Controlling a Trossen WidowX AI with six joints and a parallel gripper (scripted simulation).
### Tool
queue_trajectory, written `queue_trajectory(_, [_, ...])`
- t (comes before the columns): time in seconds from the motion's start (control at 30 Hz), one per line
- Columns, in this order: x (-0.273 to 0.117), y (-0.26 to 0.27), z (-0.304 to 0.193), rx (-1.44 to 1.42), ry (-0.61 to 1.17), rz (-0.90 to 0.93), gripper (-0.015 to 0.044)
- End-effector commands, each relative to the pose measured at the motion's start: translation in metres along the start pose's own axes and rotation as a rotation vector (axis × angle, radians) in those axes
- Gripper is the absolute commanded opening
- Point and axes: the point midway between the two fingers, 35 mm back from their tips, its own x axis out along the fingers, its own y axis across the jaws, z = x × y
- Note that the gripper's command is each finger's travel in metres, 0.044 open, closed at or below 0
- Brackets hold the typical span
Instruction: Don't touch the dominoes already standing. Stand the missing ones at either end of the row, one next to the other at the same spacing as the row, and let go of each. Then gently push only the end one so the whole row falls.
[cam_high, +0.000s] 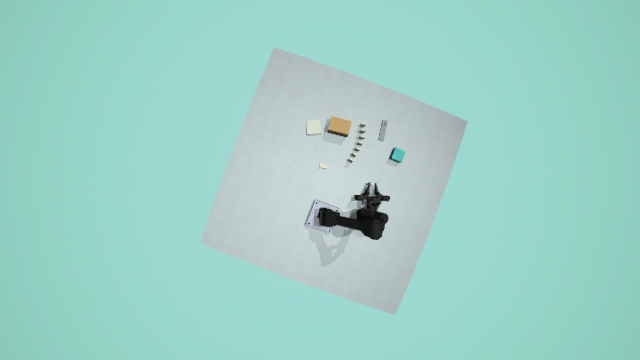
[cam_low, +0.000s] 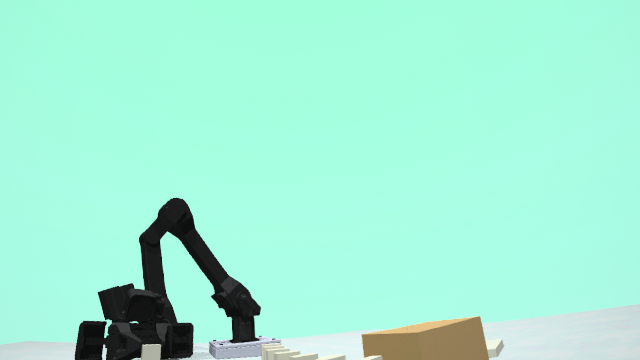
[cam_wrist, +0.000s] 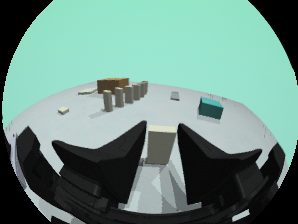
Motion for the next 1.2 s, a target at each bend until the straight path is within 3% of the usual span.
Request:
queue_trajectory(0.0, [0.000, 0.000, 0.000, 0.005, 0.001, -0.003, 0.0238])
queue_trajectory(0.27, [0.000, 0.000, 0.000, 0.005, 0.001, -0.003, 0.0440])
queue_trajectory(0.6, [0.000, -0.001, 0.049, -0.001, 0.000, 0.000, 0.0440])
queue_trajectory(0.77, [0.005, -0.009, 0.049, 0.016, 0.016, -0.023, 0.0440])
queue_trajectory(0.93, [0.040, -0.060, 0.040, 0.125, 0.197, -0.166, 0.0440])
queue_trajectory(1.17, [0.074, -0.084, 0.033, 0.164, 0.612, -0.269, 0.0440])
